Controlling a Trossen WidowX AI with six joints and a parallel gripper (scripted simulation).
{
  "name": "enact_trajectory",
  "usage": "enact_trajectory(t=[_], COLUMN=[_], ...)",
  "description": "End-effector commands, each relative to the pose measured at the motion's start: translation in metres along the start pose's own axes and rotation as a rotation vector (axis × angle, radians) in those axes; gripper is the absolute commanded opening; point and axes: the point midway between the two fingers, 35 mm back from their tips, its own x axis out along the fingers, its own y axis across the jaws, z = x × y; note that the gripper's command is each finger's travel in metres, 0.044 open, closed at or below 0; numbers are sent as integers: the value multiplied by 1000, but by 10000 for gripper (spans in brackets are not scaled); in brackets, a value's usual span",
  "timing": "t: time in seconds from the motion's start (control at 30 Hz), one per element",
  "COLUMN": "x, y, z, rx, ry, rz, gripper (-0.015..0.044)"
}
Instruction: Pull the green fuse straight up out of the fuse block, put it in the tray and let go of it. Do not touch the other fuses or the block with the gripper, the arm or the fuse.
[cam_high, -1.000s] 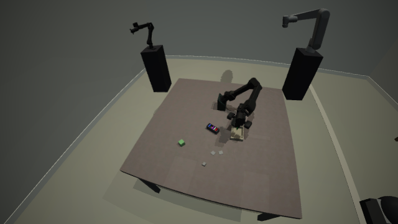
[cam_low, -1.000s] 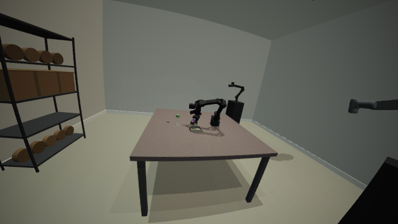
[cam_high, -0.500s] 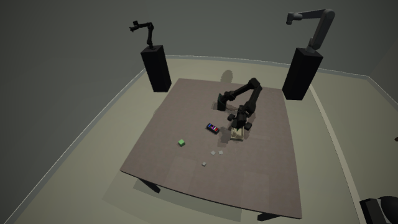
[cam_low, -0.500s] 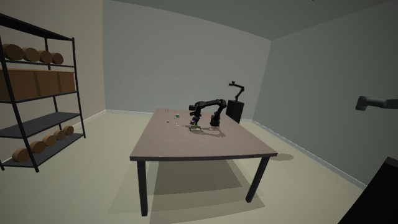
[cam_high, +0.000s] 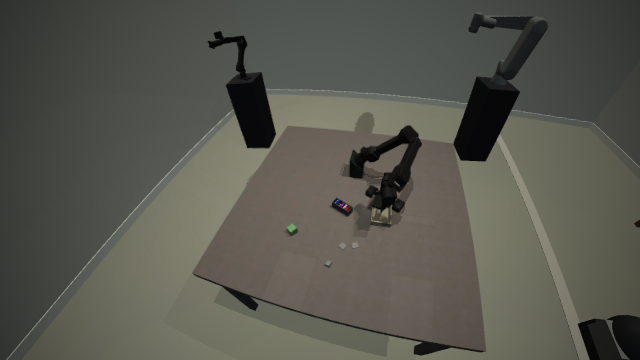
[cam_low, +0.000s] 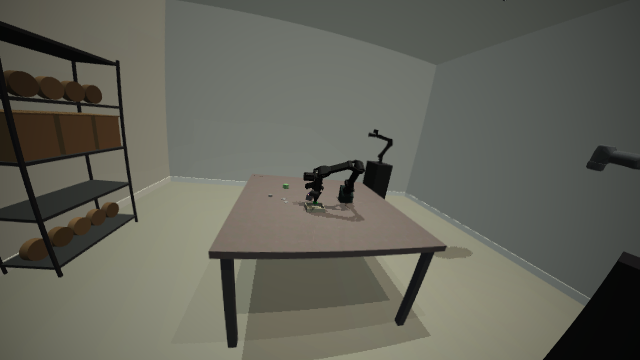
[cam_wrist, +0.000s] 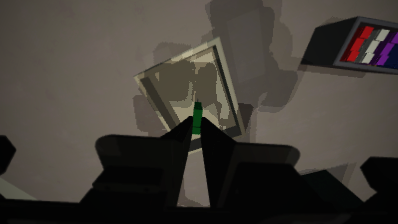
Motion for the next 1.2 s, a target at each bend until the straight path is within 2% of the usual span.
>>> enact_trajectory(t=[0.0,0.33,0.47,1.17], x=[-1,-4,-37,-36], y=[0,0,-1,-1], z=[0,0,0,0], rx=[0,0,3,5], ry=[-1,-1,0,0], rz=[0,0,-2,-5], gripper=[79,330,330,330])
